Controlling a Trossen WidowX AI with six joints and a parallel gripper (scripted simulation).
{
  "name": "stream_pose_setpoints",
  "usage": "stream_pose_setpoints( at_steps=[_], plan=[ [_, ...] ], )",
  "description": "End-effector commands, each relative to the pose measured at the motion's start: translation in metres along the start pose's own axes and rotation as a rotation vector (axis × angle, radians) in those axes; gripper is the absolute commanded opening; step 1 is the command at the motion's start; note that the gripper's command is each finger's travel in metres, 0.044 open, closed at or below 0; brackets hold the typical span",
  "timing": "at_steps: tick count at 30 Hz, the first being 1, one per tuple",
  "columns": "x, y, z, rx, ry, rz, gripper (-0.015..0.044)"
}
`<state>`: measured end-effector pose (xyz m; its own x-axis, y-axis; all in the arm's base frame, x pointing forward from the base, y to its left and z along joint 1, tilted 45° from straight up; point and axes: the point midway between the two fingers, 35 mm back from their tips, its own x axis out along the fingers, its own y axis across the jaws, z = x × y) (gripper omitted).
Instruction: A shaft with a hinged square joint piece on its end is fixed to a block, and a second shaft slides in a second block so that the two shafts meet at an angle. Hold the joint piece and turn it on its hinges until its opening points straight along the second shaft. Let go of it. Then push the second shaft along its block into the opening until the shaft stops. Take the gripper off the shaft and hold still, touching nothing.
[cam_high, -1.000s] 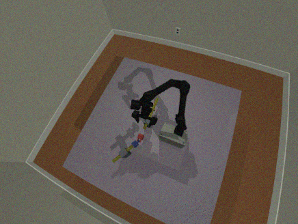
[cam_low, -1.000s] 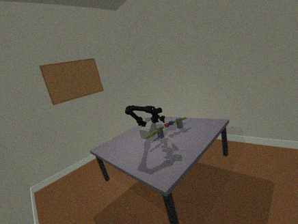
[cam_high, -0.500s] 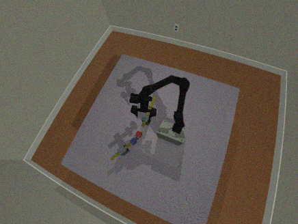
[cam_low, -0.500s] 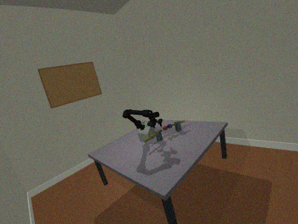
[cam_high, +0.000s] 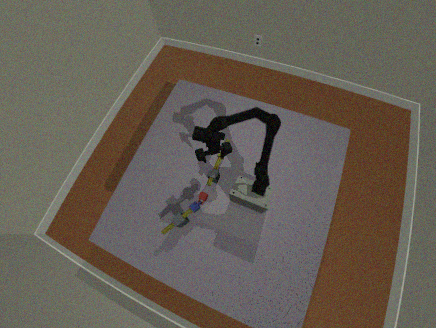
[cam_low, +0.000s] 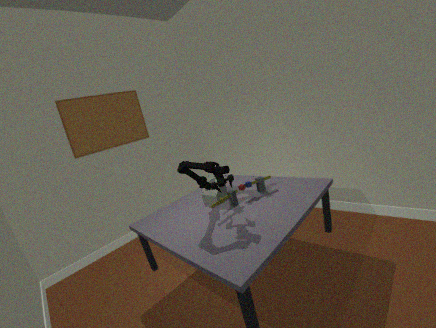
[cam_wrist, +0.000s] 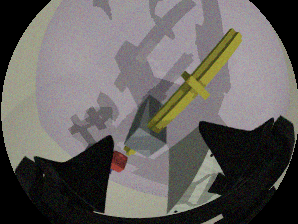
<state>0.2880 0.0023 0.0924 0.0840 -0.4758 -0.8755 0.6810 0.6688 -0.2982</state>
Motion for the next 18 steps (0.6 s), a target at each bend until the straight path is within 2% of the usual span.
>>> stream_pose_setpoints(
  at_steps=[1, 18],
  plan=[
    [-0.009, -0.014, 0.017, -0.13, -0.041, -0.026, 0.044],
    [-0.035, -0.075, 0.065, -0.669, -0.092, -0.221, 0.044]
  ],
)
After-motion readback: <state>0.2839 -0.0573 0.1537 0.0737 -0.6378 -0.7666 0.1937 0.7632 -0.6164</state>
